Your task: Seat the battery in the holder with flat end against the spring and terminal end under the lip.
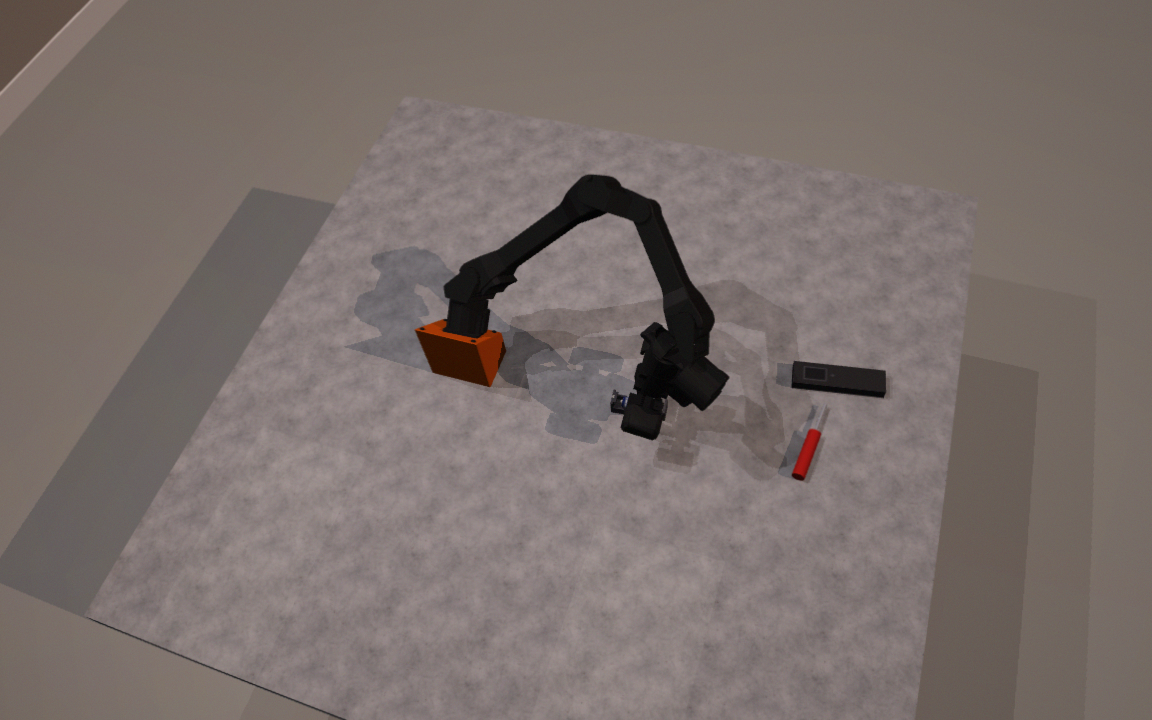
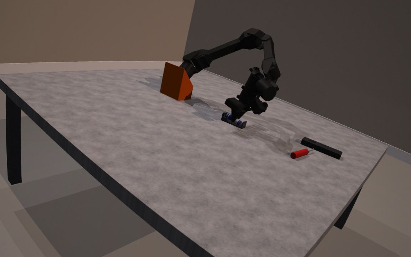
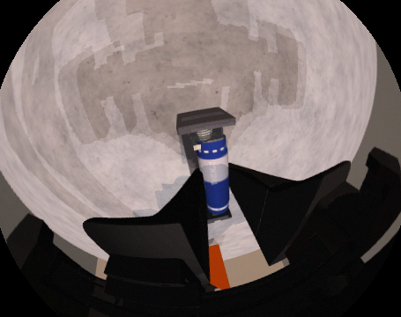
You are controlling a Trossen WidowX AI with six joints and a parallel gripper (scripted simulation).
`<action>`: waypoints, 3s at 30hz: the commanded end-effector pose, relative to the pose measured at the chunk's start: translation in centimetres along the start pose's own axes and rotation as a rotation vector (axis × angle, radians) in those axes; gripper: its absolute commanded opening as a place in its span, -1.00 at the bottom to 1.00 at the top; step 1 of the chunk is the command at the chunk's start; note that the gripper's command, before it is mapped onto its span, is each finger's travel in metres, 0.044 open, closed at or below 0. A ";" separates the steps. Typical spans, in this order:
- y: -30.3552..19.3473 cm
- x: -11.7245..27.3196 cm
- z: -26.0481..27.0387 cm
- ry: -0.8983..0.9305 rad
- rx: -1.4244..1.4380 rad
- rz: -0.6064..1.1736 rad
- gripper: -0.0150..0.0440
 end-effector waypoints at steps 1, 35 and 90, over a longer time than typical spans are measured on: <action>0.1 0.1 0.0 -0.005 0.006 -0.043 -0.29; -1.7 -0.4 0.4 -0.014 0.017 -0.177 -0.29; -4.1 -1.1 0.6 -0.030 0.019 -0.255 -0.29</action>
Point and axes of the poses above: the point midway between the two fingers, 35 mm back from their tips, its own x axis back along the fingers, its own z axis across the jaws, y = z × x, the point moved 9 cm from there along x, back along the fingers, and after that the axes turned 1 degree about x, right-handed, at the moved point
